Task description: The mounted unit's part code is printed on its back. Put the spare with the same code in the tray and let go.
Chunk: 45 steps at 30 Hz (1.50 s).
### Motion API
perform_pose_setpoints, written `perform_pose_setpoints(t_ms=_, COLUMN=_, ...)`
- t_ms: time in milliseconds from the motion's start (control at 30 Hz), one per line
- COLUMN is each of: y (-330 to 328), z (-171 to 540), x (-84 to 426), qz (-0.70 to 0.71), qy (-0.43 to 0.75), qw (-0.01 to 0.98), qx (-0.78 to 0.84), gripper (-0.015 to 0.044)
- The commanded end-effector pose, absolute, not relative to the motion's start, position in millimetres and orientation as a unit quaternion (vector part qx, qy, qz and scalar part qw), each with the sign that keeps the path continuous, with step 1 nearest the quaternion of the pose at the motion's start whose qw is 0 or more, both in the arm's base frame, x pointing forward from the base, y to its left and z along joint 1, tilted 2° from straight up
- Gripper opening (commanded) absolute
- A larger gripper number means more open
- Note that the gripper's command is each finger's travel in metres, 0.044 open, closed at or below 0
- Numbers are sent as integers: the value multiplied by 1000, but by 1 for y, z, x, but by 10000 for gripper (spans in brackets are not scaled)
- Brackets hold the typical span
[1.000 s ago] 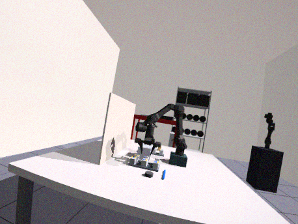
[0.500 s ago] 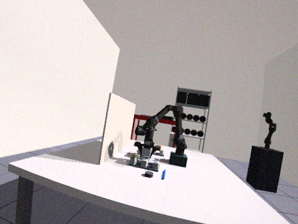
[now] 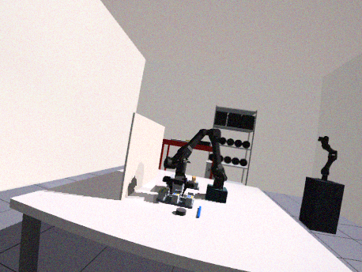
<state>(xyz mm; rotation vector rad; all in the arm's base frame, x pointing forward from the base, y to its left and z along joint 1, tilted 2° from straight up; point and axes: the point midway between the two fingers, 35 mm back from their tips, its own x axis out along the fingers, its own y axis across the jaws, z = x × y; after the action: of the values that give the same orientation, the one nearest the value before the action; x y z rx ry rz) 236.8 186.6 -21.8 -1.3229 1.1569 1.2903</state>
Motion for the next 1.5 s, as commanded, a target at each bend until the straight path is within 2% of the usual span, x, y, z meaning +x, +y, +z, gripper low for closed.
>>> perform_pose_setpoints(t_ms=0, y=185, z=-29, x=235, qz=527, qy=471, qw=459, qx=-539, gripper=300)
perform_pose_setpoints(t_ms=167, y=185, z=-30, x=235, qz=527, qy=471, qw=459, qx=-539, gripper=300)
perform_pose_setpoints(t_ms=333, y=185, z=-28, x=235, qz=525, qy=472, qw=461, qx=-538, gripper=169)
perform_pose_setpoints(t_ms=567, y=185, z=-28, x=235, qz=525, qy=472, qw=461, qx=-538, gripper=122)
perform_pose_setpoints(t_ms=733, y=185, z=-28, x=235, qz=525, qy=472, qw=461, qx=-538, gripper=0)
perform_pose_setpoints(t_ms=1000, y=185, z=-27, x=235, qz=525, qy=472, qw=461, qx=-538, gripper=0)
perform_pose_setpoints(t_ms=1333, y=188, z=45, x=236, qz=526, qy=471, qw=459, qx=-539, gripper=0)
perform_pose_setpoints(t_ms=1467, y=187, z=51, x=235, qz=527, qy=471, qw=459, qx=-539, gripper=0)
